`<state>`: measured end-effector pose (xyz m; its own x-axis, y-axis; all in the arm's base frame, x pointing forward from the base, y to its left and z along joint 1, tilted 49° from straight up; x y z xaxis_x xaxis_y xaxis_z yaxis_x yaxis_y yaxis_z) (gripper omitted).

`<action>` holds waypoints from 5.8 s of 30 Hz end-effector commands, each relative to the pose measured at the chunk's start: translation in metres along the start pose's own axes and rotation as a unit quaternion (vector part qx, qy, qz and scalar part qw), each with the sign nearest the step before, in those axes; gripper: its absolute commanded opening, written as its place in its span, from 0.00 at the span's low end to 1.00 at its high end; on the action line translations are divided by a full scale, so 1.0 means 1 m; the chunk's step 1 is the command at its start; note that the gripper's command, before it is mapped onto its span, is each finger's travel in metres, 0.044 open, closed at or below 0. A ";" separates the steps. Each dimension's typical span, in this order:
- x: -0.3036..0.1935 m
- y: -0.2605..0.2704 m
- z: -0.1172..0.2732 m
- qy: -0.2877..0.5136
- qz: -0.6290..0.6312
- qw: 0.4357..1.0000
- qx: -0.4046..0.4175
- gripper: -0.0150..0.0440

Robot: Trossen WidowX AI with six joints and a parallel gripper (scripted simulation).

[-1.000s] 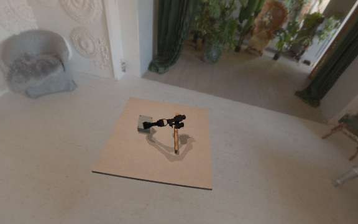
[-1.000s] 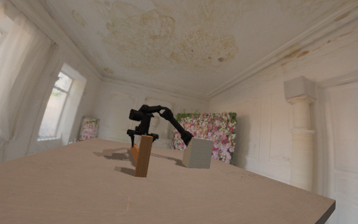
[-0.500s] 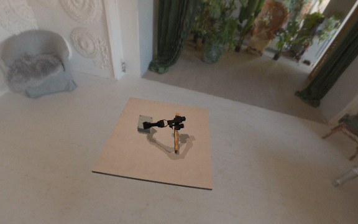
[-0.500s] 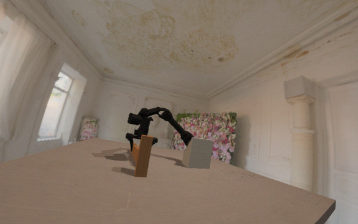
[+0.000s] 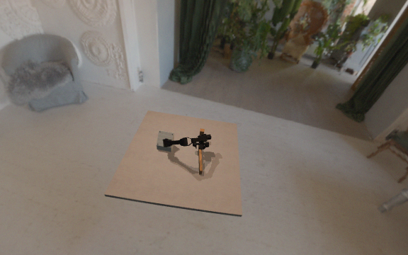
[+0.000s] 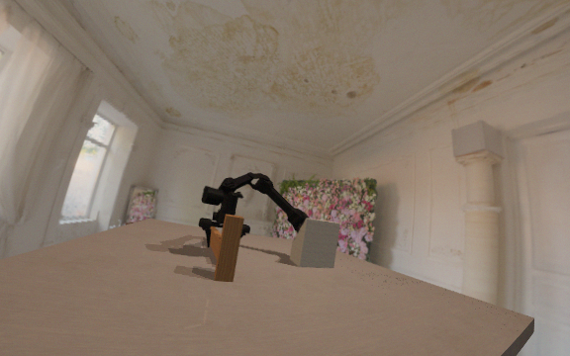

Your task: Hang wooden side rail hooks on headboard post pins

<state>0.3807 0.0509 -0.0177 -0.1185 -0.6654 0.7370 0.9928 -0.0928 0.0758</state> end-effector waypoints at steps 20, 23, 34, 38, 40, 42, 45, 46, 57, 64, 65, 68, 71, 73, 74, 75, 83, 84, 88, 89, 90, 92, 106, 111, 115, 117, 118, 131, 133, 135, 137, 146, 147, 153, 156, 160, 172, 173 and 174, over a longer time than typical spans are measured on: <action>0.001 -0.003 -0.019 -0.004 0.005 1.000 -0.001 0.56; 0.001 -0.003 -0.019 -0.004 0.005 1.000 -0.001 0.45; 0.001 -0.003 -0.019 -0.004 0.005 1.000 -0.001 0.25; 0.001 -0.003 -0.019 -0.004 0.003 1.000 -0.001 0.25; 0.001 -0.003 -0.018 -0.004 -0.003 1.000 -0.001 0.25; 0.001 -0.003 -0.018 -0.004 -0.008 1.000 -0.001 0.25; 0.001 -0.003 -0.018 -0.004 -0.024 1.000 -0.001 0.25; 0.001 -0.003 -0.018 -0.004 -0.028 1.000 -0.001 0.25; 0.001 -0.003 -0.018 -0.004 -0.054 0.999 -0.001 0.25; 0.000 -0.003 -0.018 -0.003 -0.040 0.999 -0.002 0.25; 0.000 -0.003 -0.018 -0.003 -0.040 0.999 -0.002 0.25; 0.000 -0.003 -0.018 -0.003 -0.043 0.999 -0.002 0.25; 0.000 -0.003 -0.018 -0.003 -0.063 0.998 -0.001 0.25; 0.000 -0.003 -0.018 -0.004 -0.079 0.997 -0.001 0.25; 0.000 -0.003 -0.018 -0.004 -0.085 0.996 -0.001 0.25; 0.000 -0.003 -0.018 -0.004 -0.087 0.996 -0.001 0.25; 0.000 -0.003 -0.016 -0.004 -0.087 0.996 -0.001 0.25; 0.000 -0.003 -0.016 -0.004 -0.087 0.996 -0.001 0.25; 0.000 -0.003 -0.016 -0.004 -0.087 0.996 -0.001 0.25; 0.000 -0.003 -0.015 -0.004 -0.087 0.996 -0.001 0.25; 0.000 -0.003 -0.015 -0.004 -0.087 0.996 -0.001 0.25; 0.000 -0.003 -0.015 -0.004 -0.087 0.996 -0.001 0.25; 0.000 -0.003 -0.013 -0.004 -0.087 0.996 -0.001 0.25; 0.000 -0.003 -0.012 -0.004 -0.087 0.996 -0.001 0.25; 0.000 -0.003 -0.011 -0.004 -0.087 0.996 -0.001 0.25; 0.000 -0.003 -0.011 -0.003 -0.087 0.996 -0.001 0.25; 0.000 -0.003 -0.011 -0.003 -0.087 0.996 -0.001 0.25; 0.000 -0.003 -0.008 -0.003 -0.087 0.996 -0.001 0.25; 0.000 -0.003 -0.008 -0.003 -0.087 0.996 -0.001 0.25; 0.000 -0.003 -0.008 -0.003 -0.087 0.996 -0.001 0.25; 0.000 -0.003 -0.007 -0.003 -0.087 0.996 -0.001 0.25; 0.000 -0.003 -0.006 -0.003 -0.087 0.996 -0.001 0.25; 0.000 -0.003 -0.006 -0.003 -0.087 0.996 -0.001 0.25; 0.000 -0.003 -0.005 -0.003 -0.087 0.996 -0.001 0.25; 0.000 -0.003 -0.004 -0.003 -0.087 0.996 -0.001 0.25; 0.000 -0.003 -0.003 -0.003 -0.087 0.996 -0.001 0.25; 0.000 -0.003 -0.001 -0.003 -0.087 0.996 -0.001 0.25; 0.000 -0.003 -0.001 -0.003 -0.087 0.996 -0.001 0.25; 0.000 -0.003 -0.001 -0.003 -0.087 0.996 -0.001 0.25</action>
<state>0.3757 0.0439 -0.0226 -0.2805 -0.6300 0.7242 0.9591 -0.2143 0.1850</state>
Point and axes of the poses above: the point midway between the two fingers, 35 mm back from their tips, its own z axis back along the fingers, its own y axis across the jaws, x = y × z, the point moved 8 cm from there along z, back along the fingers, and after that the axes turned 14 degrees about -z, right-handed, at the moved point
